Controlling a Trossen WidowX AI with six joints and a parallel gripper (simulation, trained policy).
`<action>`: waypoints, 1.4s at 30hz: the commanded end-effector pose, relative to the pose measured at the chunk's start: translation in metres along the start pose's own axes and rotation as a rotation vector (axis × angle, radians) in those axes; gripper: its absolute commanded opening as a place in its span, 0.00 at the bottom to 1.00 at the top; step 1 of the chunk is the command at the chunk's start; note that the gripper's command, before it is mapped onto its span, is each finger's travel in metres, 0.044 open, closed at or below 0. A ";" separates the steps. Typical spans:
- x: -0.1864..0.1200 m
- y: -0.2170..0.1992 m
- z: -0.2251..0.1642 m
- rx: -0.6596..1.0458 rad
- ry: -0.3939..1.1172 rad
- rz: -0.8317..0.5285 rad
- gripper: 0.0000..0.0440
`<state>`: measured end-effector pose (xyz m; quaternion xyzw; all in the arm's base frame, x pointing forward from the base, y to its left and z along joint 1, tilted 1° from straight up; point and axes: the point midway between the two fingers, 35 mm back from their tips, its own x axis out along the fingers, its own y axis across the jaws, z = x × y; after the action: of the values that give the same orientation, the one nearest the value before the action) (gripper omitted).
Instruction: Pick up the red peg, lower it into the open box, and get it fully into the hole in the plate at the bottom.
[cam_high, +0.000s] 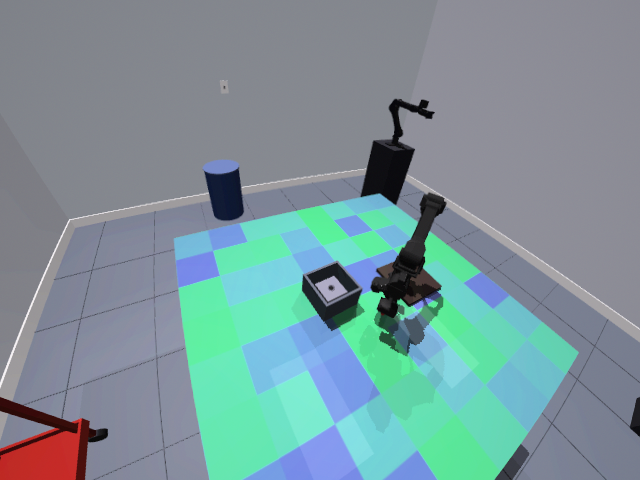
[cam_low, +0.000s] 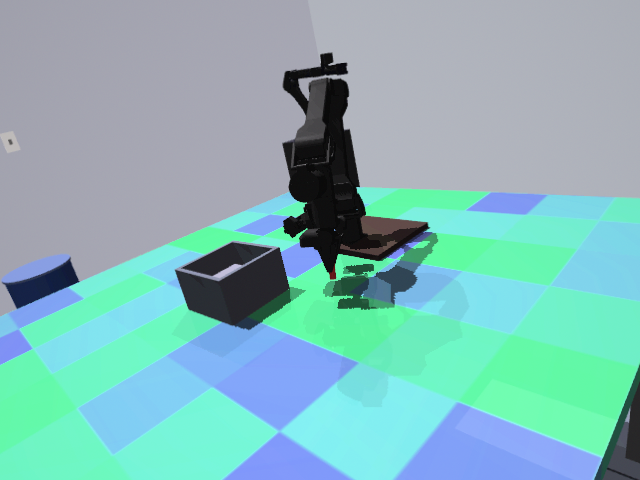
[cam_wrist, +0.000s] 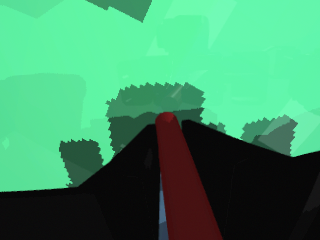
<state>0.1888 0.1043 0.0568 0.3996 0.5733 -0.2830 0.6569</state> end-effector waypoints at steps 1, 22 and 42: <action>-0.013 0.007 0.011 -0.036 -0.048 0.024 0.00; -0.079 0.037 0.085 -0.068 -0.239 0.086 0.00; -0.077 0.037 0.163 0.036 -0.318 0.064 0.00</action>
<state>0.2841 -0.0121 0.1450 0.3781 0.4488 -0.3270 0.7407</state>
